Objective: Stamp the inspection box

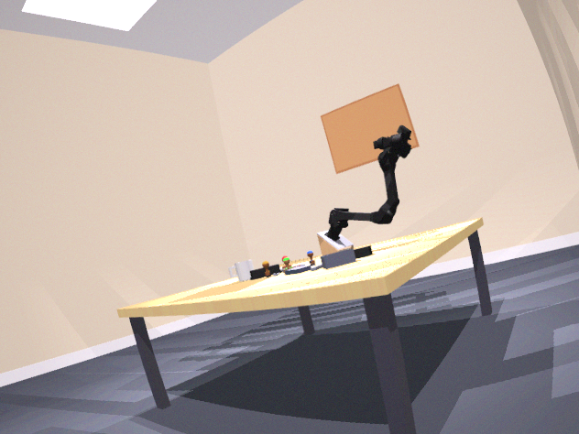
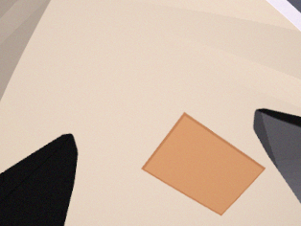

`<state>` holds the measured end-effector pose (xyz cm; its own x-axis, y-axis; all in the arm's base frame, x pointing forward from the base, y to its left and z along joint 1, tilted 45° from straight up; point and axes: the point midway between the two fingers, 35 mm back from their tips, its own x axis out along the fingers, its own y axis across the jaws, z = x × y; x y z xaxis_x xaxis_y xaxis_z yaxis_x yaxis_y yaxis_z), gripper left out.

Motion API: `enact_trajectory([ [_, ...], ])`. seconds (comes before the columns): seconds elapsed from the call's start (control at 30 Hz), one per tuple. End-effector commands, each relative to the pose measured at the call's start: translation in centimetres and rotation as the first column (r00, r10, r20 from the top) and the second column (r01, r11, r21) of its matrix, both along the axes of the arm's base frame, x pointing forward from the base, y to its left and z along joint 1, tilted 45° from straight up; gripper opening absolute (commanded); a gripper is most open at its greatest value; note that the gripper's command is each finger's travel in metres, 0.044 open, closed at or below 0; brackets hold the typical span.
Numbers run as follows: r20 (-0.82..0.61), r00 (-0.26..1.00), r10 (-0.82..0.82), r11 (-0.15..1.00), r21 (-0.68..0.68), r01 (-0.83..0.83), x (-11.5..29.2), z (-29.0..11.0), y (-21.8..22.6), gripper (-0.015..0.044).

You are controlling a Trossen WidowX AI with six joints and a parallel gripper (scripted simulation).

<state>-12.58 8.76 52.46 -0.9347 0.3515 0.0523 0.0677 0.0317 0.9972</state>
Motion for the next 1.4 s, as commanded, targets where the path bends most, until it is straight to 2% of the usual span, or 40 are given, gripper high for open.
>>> enact_trajectory([
  [0.0, 0.000, 1.000, 0.006, 1.000, 0.009, -0.006, -0.1, 0.1, -0.2, 0.0374],
  [0.2, 0.011, 0.977, 0.212, 0.932, 0.299, -0.206, -2.6, 1.5, -8.3, 0.0216],
  [0.3, 0.035, 0.944, 0.327, 0.840, 0.447, -0.308, -3.2, 1.7, -13.1, 0.0214],
  [0.47, 0.078, 0.861, 0.502, 0.655, 0.616, -0.438, -2.7, 1.1, -20.3, 0.0214],
  [0.73, 0.218, 0.681, 0.699, 0.243, 0.823, -0.513, 0.7, -1.6, -31.5, 0.0214],
  [1.0, 0.409, 0.428, 0.806, -0.230, 0.883, -0.410, 8.4, -6.9, -41.1, 0.0214],
  [1.37, 0.645, 0.135, 0.752, -0.642, 0.764, -0.069, 20.8, -15.1, -46.6, 0.0214],
])
